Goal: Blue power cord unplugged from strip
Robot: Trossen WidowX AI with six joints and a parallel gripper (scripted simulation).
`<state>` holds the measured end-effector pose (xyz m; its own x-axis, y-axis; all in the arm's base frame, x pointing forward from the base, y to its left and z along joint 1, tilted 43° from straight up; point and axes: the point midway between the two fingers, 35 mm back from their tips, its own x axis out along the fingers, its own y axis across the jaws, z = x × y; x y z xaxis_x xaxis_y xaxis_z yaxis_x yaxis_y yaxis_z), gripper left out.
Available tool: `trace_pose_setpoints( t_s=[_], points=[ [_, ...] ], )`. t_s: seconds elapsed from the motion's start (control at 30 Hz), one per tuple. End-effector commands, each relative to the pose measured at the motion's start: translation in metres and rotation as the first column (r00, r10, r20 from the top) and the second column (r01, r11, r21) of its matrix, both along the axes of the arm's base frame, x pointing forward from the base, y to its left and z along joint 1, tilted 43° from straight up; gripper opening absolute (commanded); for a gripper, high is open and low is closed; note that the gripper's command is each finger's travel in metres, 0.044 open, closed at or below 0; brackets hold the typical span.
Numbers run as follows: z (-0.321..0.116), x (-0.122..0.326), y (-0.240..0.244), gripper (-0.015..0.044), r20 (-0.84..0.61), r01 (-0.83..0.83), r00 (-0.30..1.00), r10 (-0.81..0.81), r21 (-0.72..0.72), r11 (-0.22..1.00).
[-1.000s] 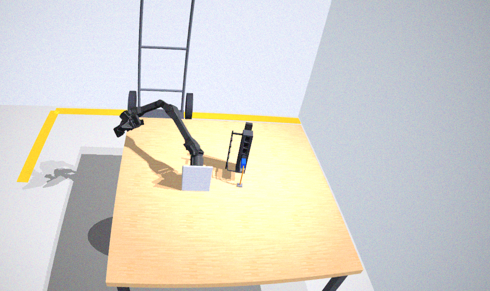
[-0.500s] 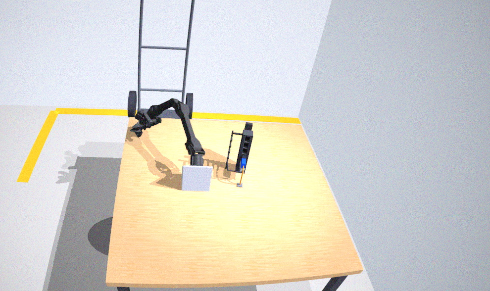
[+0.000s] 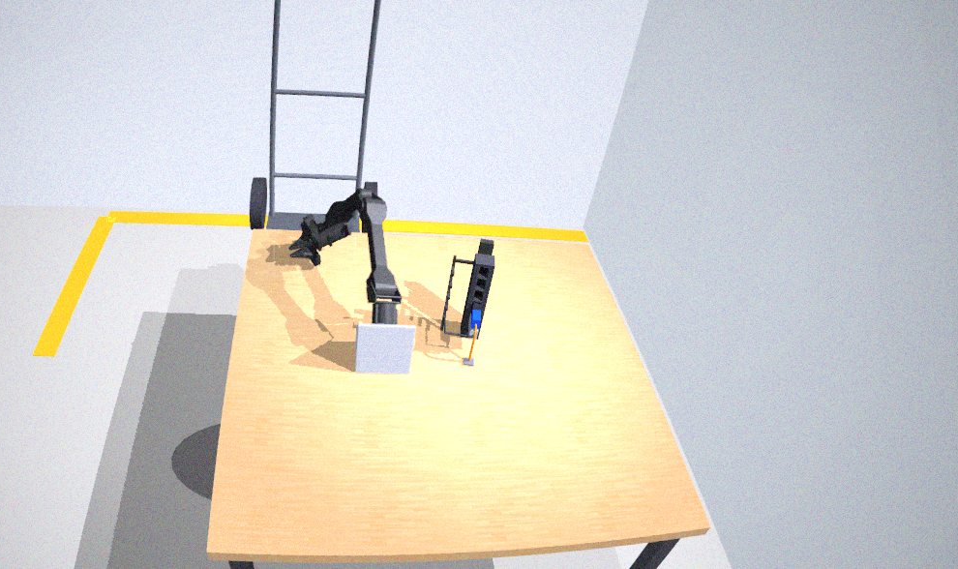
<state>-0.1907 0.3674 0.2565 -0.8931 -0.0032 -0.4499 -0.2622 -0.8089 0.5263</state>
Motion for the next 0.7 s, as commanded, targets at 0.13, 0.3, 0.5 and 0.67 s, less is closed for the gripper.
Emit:
trace_pose_setpoints(
  t_s=[0.13, 0.3, 0.5, 0.67],
  points=[
    [0.007, 0.074, 0.024, 0.0160, 0.036, 0.258, 0.966, -0.257, -0.031, 0.966],
    [0.011, 0.133, 0.034, 0.0160, 0.058, 0.438, 0.898, -0.435, -0.047, 0.898],
    [0.011, 0.212, 0.035, 0.0160, 0.085, 0.639, 0.768, -0.634, -0.051, 0.767],
    [0.004, 0.281, 0.026, 0.0160, 0.123, 0.785, 0.619, -0.776, -0.058, 0.617]
  ],
)
